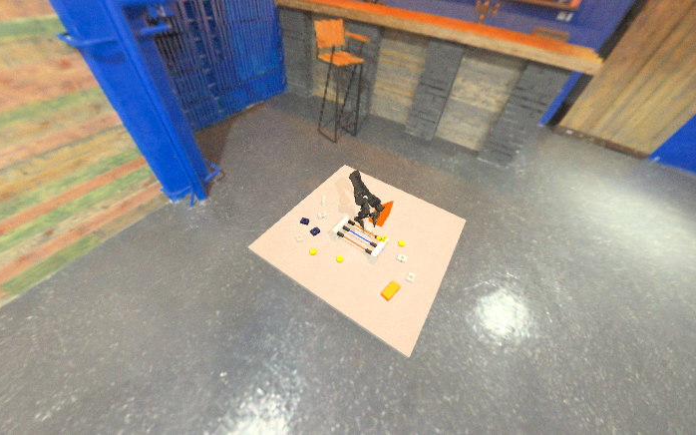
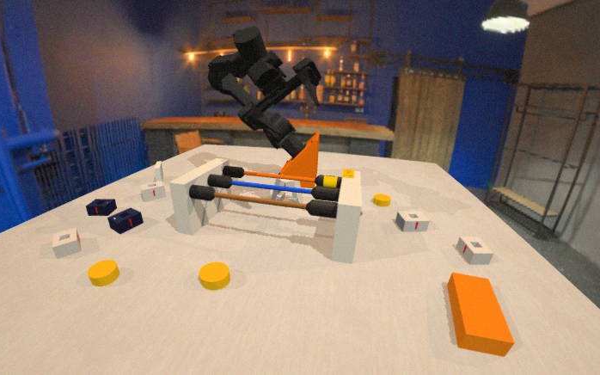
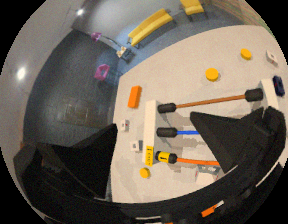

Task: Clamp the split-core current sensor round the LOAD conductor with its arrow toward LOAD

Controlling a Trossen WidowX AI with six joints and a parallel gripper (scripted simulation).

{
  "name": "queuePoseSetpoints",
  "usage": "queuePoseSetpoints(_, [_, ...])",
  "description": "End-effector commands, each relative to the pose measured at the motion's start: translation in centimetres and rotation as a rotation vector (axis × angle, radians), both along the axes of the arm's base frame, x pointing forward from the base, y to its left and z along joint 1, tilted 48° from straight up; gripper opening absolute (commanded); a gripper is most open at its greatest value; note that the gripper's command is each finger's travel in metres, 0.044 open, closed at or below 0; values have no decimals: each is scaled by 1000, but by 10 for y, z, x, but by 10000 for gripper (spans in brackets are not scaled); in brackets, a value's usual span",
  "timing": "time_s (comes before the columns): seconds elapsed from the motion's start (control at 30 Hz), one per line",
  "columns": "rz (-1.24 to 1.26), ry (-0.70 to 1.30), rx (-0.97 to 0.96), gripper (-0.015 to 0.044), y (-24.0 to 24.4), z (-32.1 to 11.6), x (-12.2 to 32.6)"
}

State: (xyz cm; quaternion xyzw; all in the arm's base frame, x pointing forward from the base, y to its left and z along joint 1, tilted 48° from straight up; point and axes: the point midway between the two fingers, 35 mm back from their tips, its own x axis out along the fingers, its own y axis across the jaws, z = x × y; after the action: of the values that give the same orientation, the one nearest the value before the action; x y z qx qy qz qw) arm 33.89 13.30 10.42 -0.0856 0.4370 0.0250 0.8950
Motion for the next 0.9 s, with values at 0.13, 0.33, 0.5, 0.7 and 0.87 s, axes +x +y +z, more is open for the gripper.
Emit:
queuePoseSetpoints(0.13, [93, 305, -426, 440, 37, -77, -55])
queuePoseSetpoints(0.33, [186, 396, -757, 440, 50, -106, -91])
queuePoseSetpoints(0.5, [186, 396, -757, 440, 50, -106, -91])
queuePoseSetpoints(0.7, [186, 396, -757, 440, 50, -106, -91])
queuePoseSetpoints(0.87, [186, 396, -757, 440, 50, -106, -91])
